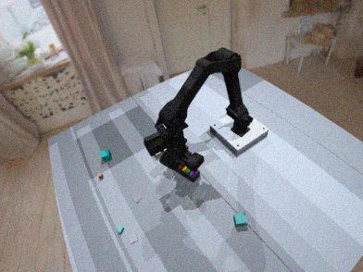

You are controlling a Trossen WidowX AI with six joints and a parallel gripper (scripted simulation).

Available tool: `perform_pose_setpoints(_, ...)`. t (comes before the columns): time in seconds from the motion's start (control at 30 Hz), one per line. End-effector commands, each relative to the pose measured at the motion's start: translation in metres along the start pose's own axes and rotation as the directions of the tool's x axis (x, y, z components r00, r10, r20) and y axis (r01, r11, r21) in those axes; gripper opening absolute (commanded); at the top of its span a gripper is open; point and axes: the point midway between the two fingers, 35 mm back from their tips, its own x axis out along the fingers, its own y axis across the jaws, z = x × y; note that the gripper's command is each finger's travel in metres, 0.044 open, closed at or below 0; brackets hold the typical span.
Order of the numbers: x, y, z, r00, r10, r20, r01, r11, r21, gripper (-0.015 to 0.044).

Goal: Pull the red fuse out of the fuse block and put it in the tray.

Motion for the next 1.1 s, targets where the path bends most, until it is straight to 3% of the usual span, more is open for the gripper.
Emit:
perform_pose_setpoints(0.0, -0.003, 0.000, 0.001, 1.000, -0.001, 0.002, 0.001, 1.000, 0.001, 0.0000)
perform_pose_setpoints(1.07, -0.019, 0.000, 0.001, 1.000, -0.002, 0.001, 0.002, 1.000, 0.003, 0.0000)
